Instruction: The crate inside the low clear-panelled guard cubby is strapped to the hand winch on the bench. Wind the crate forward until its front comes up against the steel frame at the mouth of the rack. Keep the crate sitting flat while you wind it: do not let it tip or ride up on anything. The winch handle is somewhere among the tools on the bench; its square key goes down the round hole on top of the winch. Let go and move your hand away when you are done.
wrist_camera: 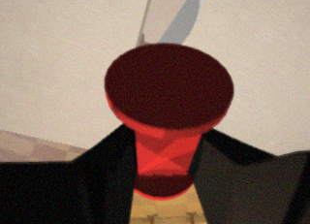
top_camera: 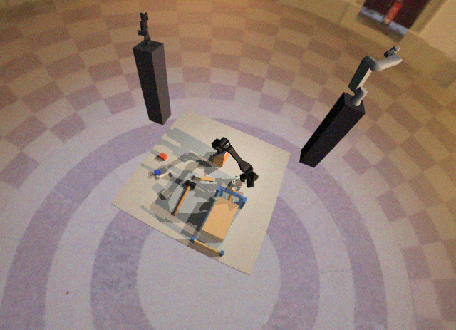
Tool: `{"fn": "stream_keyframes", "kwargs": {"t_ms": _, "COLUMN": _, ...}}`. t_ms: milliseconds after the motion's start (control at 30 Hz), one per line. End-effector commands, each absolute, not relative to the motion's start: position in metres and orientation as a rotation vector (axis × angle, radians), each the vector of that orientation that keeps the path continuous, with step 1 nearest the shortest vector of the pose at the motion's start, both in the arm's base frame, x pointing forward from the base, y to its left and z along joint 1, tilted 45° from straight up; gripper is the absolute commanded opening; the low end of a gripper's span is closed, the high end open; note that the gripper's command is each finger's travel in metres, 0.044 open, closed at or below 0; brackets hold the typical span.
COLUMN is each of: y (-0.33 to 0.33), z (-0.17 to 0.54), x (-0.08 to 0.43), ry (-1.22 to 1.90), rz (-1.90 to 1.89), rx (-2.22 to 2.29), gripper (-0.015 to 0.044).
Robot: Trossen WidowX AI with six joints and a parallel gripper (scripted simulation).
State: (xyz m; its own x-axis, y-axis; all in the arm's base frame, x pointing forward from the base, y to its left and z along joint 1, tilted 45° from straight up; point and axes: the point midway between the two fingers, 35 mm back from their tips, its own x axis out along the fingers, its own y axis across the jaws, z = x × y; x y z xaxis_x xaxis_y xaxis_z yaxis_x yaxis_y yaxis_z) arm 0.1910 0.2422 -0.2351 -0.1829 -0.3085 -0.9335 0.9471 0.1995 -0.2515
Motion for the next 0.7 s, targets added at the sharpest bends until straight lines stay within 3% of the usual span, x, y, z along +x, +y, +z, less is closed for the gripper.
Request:
{"fn": "stream_keyframes", "kwargs": {"t_ms": 0, "y": 0.236, "z": -0.233, "x": 0.169, "ry": 1.269, "rz": -1.341, "rx": 0.665, "gripper": 0.0}}
{"fn": "stream_keyframes", "kwargs": {"t_ms": 667, "y": 0.23, "z": -0.225, "x": 0.149, "ry": 1.27, "rz": -1.341, "rx": 0.664, "gripper": 0.0}}
